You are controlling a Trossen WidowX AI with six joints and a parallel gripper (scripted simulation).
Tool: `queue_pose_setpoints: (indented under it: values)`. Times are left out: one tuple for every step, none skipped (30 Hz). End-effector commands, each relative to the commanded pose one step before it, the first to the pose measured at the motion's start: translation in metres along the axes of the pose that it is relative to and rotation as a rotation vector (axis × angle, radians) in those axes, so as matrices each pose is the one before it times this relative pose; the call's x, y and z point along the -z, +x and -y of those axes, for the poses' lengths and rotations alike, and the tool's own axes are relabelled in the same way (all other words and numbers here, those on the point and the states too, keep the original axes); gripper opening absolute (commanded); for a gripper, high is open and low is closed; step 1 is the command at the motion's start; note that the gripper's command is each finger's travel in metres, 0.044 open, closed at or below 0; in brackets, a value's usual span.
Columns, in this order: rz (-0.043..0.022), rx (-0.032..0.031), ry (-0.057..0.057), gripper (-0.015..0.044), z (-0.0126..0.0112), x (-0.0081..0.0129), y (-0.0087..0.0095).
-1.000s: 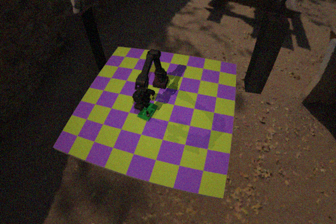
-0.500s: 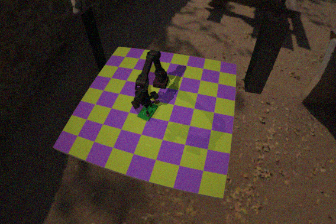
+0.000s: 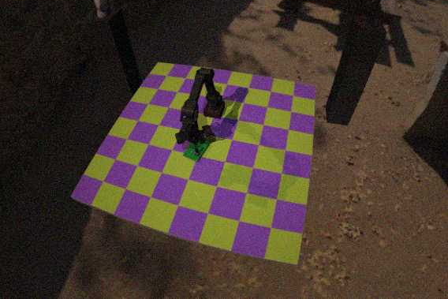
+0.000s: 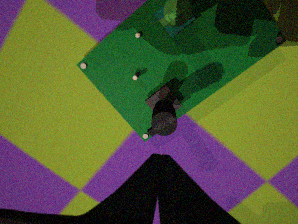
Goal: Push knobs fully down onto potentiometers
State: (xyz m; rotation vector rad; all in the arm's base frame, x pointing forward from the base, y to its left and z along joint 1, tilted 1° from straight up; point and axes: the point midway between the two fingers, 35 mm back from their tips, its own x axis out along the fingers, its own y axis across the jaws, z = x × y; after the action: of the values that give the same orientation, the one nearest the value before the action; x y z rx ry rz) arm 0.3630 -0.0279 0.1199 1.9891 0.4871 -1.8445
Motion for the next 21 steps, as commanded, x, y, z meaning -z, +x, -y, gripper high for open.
queue_pose_setpoints:
  values:
    - [0.01694, 0.01422, 0.0085, 0.0000, 0.00179, -0.00178, 0.01794]
    - [0.00000, 0.00000, 0.0000, 0.0000, 0.00000, 0.00000, 0.00000]
    - [0.00000, 0.00000, 0.0000, 0.0000, 0.00000, 0.00000, 0.00000]
    - [0.00000, 0.00000, 0.0000, 0.0000, 0.00000, 0.00000, 0.00000]
    - [0.00000, 0.00000, 0.0000, 0.0000, 0.00000, 0.00000, 0.00000]
    - [0.00000, 0.00000, 0.0000, 0.0000, 0.00000, 0.00000, 0.00000]
    - [0.00000, 0.00000, 0.0000, 0.0000, 0.00000, 0.00000, 0.00000]
    - [0.00000, 0.00000, 0.0000, 0.0000, 0.00000, 0.00000, 0.00000]
    - [0.00000, 0.00000, 0.0000, 0.0000, 0.00000, 0.00000, 0.00000]
    - [0.00000, 0.00000, 0.0000, 0.0000, 0.00000, 0.00000, 0.00000]
    - [0.00000, 0.00000, 0.0000, 0.0000, 0.00000, 0.00000, 0.00000]
    - [0.00000, 0.00000, 0.0000, 0.0000, -0.00001, 0.00001, 0.00027]
    - [0.00000, 0.00000, 0.0000, 0.0000, -0.00001, 0.00001, 0.00050]
    - [0.00000, 0.00000, 0.0000, 0.0000, -0.00001, 0.00002, 0.00073]
    - [0.00000, 0.00000, 0.0000, 0.0000, -0.00002, 0.00002, 0.00098]
    - [0.00000, 0.00000, 0.0000, 0.0000, -0.00002, 0.00002, 0.00125]
    - [0.00000, 0.00000, 0.0000, 0.0000, -0.00002, 0.00002, 0.00151]
    - [0.00000, 0.00000, 0.0000, 0.0000, -0.00001, 0.00002, 0.00165]
    - [0.00000, 0.00000, 0.0000, 0.0000, -0.00001, 0.00001, 0.00167]
    - [0.00000, 0.00000, 0.0000, 0.0000, 0.00000, 0.00000, 0.00167]
    - [0.00000, 0.00000, 0.0000, 0.0000, 0.00000, -0.00001, 0.00167]
